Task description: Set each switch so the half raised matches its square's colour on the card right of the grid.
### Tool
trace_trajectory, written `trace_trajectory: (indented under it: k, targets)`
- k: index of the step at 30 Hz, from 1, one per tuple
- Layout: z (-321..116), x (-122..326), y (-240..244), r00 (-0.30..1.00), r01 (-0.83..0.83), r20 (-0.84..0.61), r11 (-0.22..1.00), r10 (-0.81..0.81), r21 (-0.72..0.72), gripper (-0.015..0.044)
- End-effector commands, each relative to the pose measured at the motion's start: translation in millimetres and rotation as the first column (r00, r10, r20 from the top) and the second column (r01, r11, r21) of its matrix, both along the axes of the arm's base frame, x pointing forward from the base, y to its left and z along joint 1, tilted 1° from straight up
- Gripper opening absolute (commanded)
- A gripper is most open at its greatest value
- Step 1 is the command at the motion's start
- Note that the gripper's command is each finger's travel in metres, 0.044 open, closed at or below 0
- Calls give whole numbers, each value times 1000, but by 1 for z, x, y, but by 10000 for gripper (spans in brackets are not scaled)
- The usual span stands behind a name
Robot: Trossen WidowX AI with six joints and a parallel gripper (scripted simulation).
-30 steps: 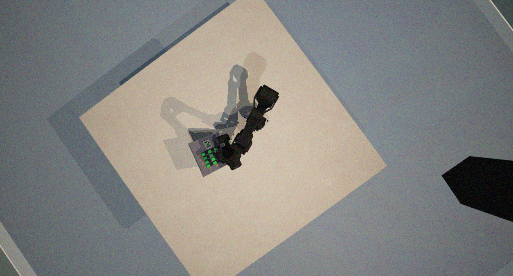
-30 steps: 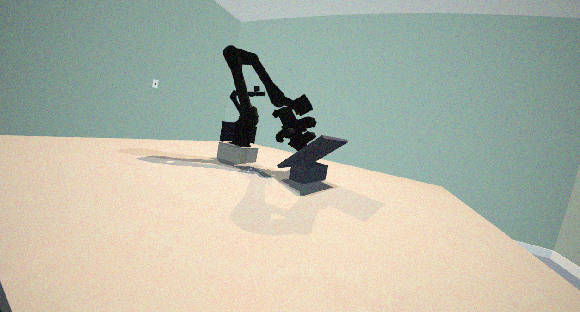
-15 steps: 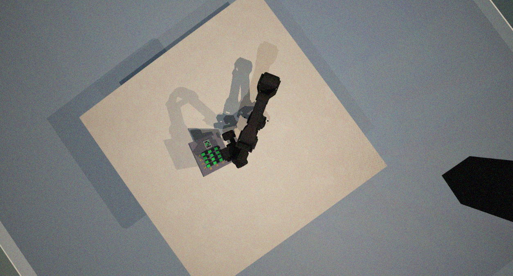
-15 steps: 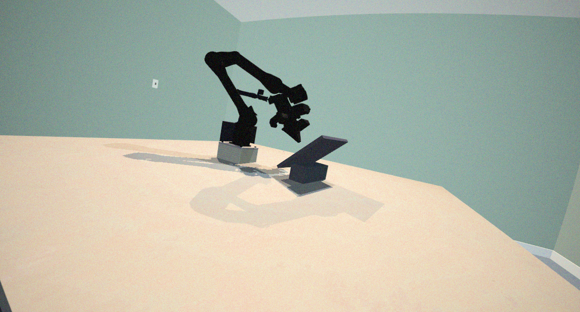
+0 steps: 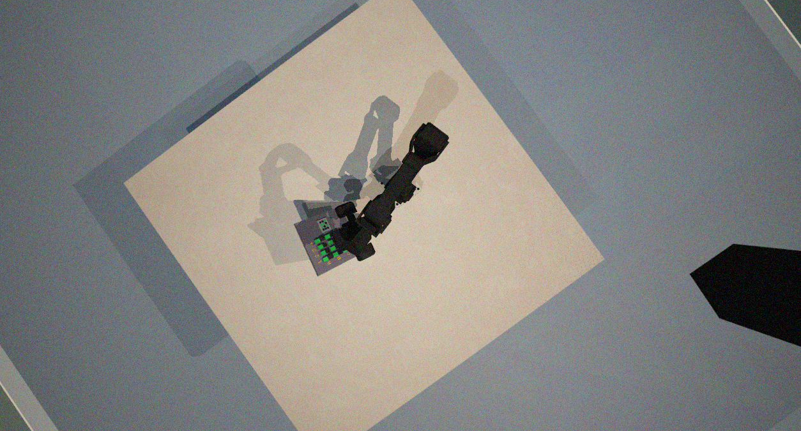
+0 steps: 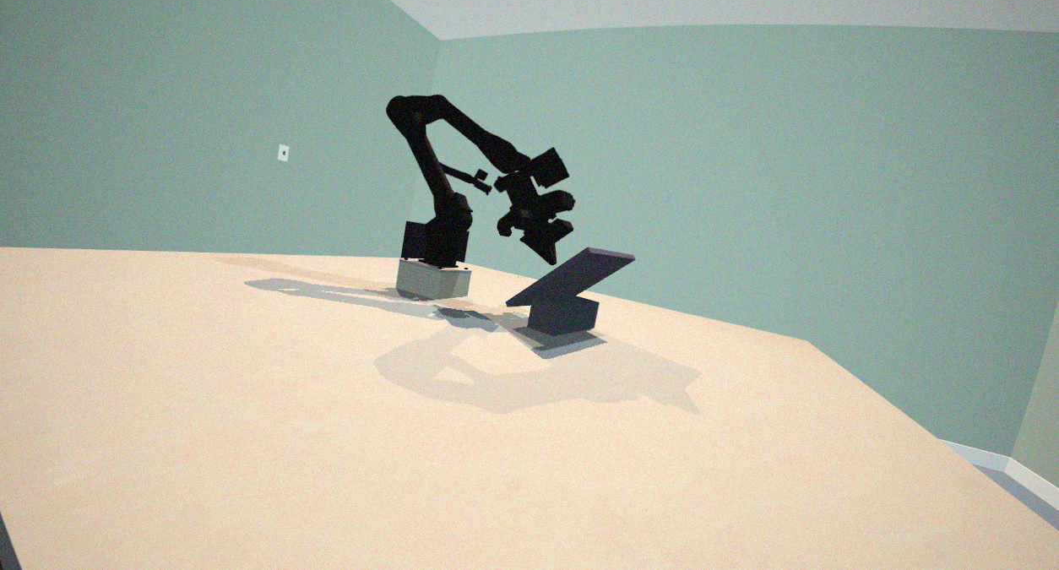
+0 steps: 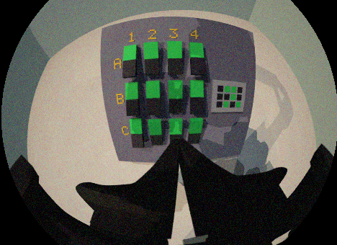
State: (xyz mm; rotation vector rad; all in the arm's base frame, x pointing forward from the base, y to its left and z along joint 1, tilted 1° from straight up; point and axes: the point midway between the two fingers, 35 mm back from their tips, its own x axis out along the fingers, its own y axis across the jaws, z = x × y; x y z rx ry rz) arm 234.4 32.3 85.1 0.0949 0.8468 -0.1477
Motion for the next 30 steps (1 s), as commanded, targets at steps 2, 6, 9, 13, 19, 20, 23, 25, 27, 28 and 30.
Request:
trace_trajectory:
  k: [2, 6, 9, 13, 19, 20, 23, 25, 27, 28, 30]
  targets:
    - [-6, 4, -1, 1000, -7, -9, 1000, 7, -1, 0]
    - [-13, 10, -2, 1000, -7, -8, 1000, 7, -1, 0]
    - [-14, 10, -2, 1000, -7, -8, 1000, 7, -1, 0]
    - [-16, 13, -2, 1000, -7, -8, 1000, 7, -1, 0]
    - [-23, 19, -3, 1000, -7, -8, 1000, 6, -1, 0]
    - [-24, 20, -3, 1000, -7, -8, 1000, 7, -1, 0]
    - [-24, 20, -3, 1000, -7, -8, 1000, 7, -1, 0]
    - [-24, 20, -3, 1000, -7, -8, 1000, 7, -1, 0]
    - [-24, 20, -3, 1000, -7, -8, 1000, 7, -1, 0]
    - [-24, 20, -3, 1000, -7, -8, 1000, 7, -1, 0]
    - [-24, 20, -3, 1000, -7, -8, 1000, 7, -1, 0]
